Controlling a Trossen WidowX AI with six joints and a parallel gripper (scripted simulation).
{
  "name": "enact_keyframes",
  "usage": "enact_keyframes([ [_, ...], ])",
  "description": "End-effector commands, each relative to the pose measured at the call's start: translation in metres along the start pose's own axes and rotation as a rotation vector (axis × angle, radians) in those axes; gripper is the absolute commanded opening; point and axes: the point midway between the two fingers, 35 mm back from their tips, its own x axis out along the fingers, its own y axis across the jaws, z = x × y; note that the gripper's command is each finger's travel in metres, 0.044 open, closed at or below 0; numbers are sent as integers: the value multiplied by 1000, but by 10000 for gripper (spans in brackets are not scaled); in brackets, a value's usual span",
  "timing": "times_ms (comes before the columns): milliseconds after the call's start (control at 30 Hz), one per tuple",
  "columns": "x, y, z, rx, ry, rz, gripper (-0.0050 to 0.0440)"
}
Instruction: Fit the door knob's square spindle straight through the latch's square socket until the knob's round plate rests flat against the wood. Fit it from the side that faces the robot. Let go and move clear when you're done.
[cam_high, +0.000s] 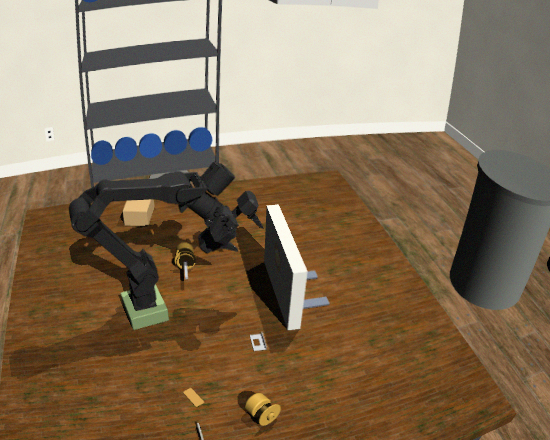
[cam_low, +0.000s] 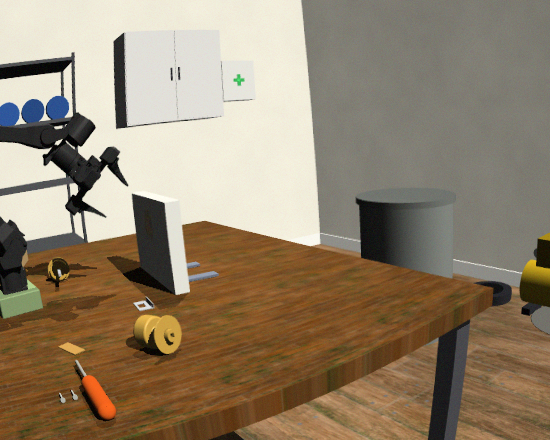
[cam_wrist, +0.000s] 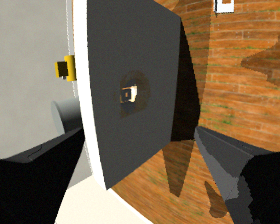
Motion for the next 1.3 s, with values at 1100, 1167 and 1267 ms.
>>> enact_keyframes([
  [1100,1,38,-234,-1981,680,298,440],
  [1167,-2,32,-258,-2103,744,366,440],
  [1267,-5,26,-280,-2257,800,459,440],
])
